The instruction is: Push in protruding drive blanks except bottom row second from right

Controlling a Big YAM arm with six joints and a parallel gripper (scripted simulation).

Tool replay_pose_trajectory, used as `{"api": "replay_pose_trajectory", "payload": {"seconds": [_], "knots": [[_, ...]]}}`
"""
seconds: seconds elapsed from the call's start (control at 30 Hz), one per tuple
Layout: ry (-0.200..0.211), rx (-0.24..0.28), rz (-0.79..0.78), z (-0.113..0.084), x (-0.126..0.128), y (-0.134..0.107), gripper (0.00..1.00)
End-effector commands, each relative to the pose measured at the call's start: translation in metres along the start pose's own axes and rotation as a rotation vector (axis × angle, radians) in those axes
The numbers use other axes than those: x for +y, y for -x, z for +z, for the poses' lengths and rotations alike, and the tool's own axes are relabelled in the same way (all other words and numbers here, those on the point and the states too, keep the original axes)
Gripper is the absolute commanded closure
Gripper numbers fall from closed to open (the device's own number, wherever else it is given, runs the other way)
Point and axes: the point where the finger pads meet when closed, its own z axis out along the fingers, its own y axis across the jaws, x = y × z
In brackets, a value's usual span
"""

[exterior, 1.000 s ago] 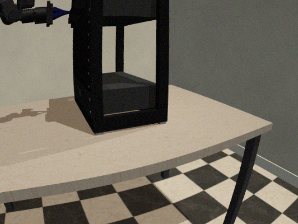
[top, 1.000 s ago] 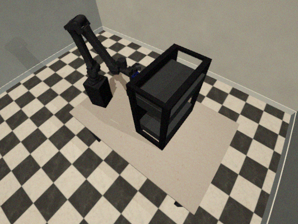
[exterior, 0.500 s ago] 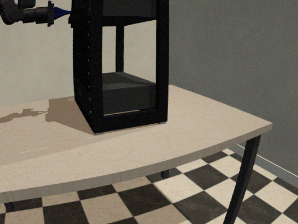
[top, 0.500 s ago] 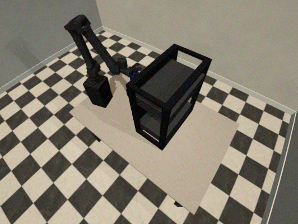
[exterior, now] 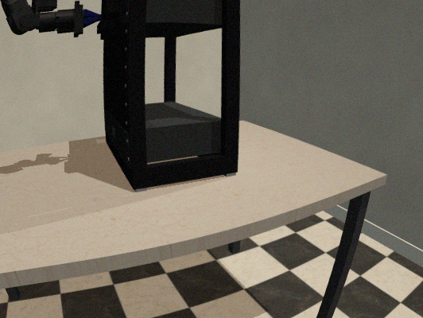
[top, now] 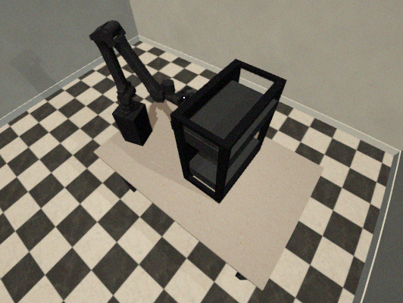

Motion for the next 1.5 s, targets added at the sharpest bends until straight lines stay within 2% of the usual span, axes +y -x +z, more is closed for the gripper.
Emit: {"api": "replay_pose_trajectory", "payload": {"seconds": [0.0, 0.37, 0.6, 1.47], "knots": [[-0.004, 0.013, 0.009, 0.0277, -0.0022, 0.0017, 1.00], [-0.004, 0.013, 0.009, 0.0282, -0.0022, 0.0017, 1.00], [-0.003, 0.013, 0.009, 0.0361, -0.0007, 0.0020, 1.00], [-0.003, 0.013, 0.008, 0.0362, -0.0007, 0.0020, 1.00]]}}
